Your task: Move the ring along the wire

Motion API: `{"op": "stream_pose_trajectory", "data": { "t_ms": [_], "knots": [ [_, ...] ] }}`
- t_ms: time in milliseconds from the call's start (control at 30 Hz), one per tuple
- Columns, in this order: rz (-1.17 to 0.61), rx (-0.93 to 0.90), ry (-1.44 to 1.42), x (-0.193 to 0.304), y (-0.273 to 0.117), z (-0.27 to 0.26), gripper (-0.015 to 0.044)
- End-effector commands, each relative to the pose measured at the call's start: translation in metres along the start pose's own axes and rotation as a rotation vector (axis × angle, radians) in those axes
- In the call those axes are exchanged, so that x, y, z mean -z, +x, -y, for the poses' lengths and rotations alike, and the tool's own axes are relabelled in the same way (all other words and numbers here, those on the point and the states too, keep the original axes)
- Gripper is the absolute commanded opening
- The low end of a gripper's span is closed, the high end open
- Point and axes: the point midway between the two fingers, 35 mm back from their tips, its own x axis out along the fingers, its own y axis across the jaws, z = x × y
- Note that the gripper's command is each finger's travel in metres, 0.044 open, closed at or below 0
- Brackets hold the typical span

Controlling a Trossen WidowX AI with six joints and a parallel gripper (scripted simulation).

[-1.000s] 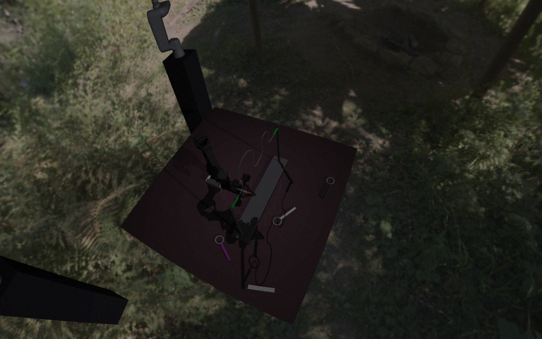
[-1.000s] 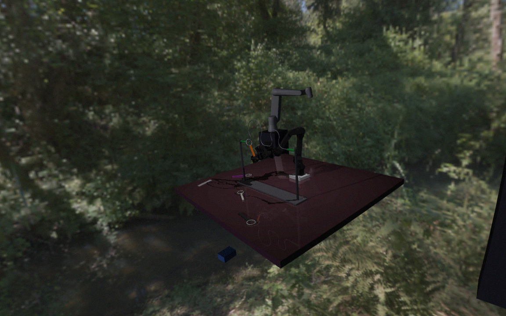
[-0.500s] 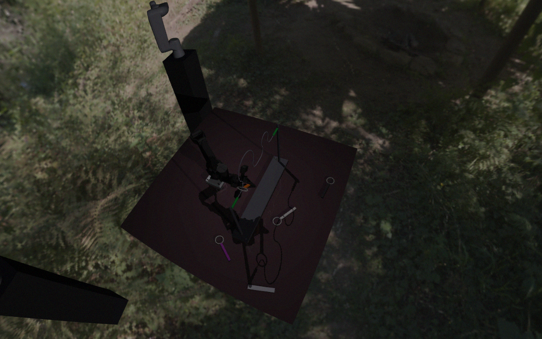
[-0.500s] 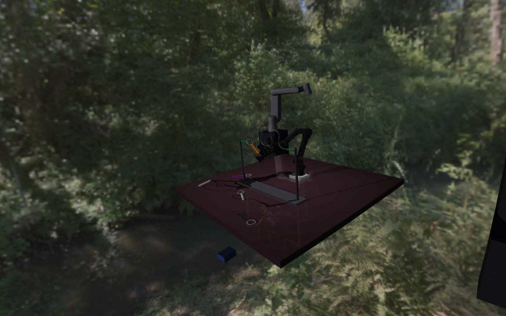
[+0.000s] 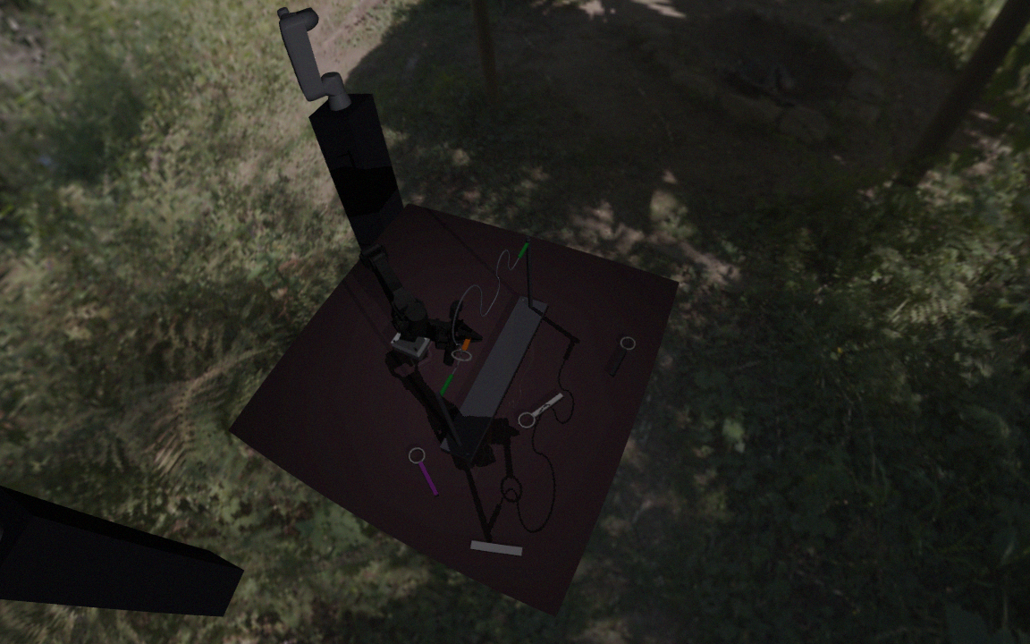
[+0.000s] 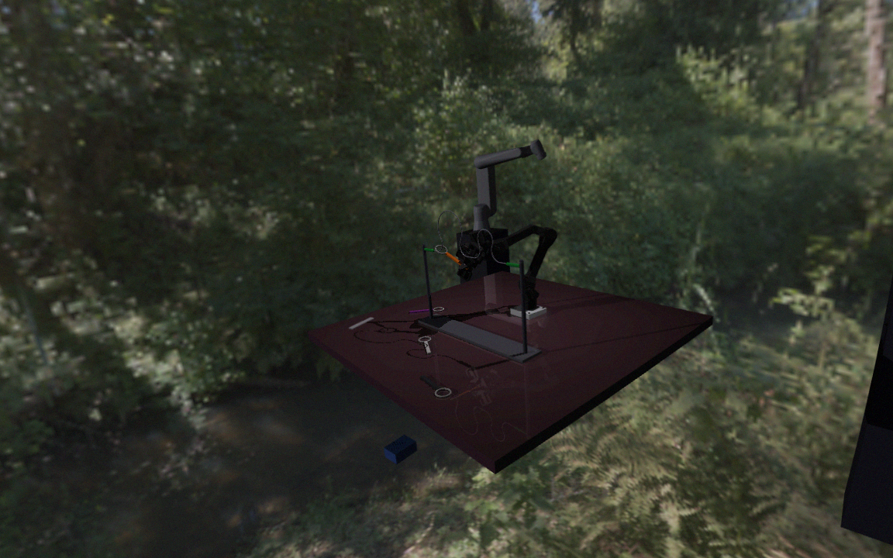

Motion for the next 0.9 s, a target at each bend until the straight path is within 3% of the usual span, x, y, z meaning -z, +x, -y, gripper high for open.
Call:
{"op": "stream_pose_trajectory", "data": {
  "t_ms": [0, 500, 867],
  "knots": [
    [-0.036, -0.025, 0.051, -0.001, -0.007, -0.014, -0.015],
    [-0.203, -0.124, 0.278, -0.009, -0.03, -0.05, -0.015],
    [-0.212, -0.201, 0.458, -0.021, -0.035, -0.078, -0.015]
  ]
}}
